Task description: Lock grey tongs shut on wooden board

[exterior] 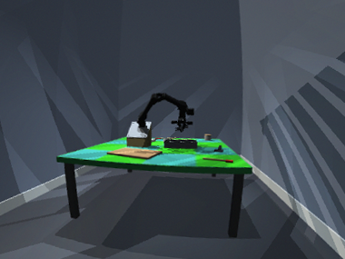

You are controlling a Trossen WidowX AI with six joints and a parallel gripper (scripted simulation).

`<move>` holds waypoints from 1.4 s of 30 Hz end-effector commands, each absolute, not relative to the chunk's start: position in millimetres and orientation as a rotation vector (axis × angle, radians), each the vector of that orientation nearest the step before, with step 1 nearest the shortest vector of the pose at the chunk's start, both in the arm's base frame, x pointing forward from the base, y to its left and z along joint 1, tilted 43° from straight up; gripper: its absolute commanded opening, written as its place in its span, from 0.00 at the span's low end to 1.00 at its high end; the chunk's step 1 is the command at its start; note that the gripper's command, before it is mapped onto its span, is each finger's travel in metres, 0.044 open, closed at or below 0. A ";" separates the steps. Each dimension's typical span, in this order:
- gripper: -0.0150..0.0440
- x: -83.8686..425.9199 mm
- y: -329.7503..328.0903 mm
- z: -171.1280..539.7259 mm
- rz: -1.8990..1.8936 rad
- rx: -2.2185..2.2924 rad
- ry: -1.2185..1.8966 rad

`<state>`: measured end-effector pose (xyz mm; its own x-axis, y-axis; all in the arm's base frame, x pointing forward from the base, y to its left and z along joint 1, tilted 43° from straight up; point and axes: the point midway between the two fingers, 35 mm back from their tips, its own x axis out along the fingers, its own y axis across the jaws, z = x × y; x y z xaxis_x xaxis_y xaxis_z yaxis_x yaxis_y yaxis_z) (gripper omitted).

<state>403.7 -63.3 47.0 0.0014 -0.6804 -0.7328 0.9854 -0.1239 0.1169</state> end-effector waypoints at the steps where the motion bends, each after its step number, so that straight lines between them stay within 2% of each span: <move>1: 0.00 401.4 -75.7 67.7 -1.549 0.856 0.455; 15: 0.00 363.6 -141.9 128.8 -1.655 1.146 0.176; 30: 0.00 302.0 -197.8 185.9 -1.723 1.424 -0.194; 42: 0.00 276.6 -219.5 197.0 -1.754 1.524 -0.289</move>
<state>285.0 -213.4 187.6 0.0094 -0.6738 -0.7389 0.4490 -0.6574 0.6052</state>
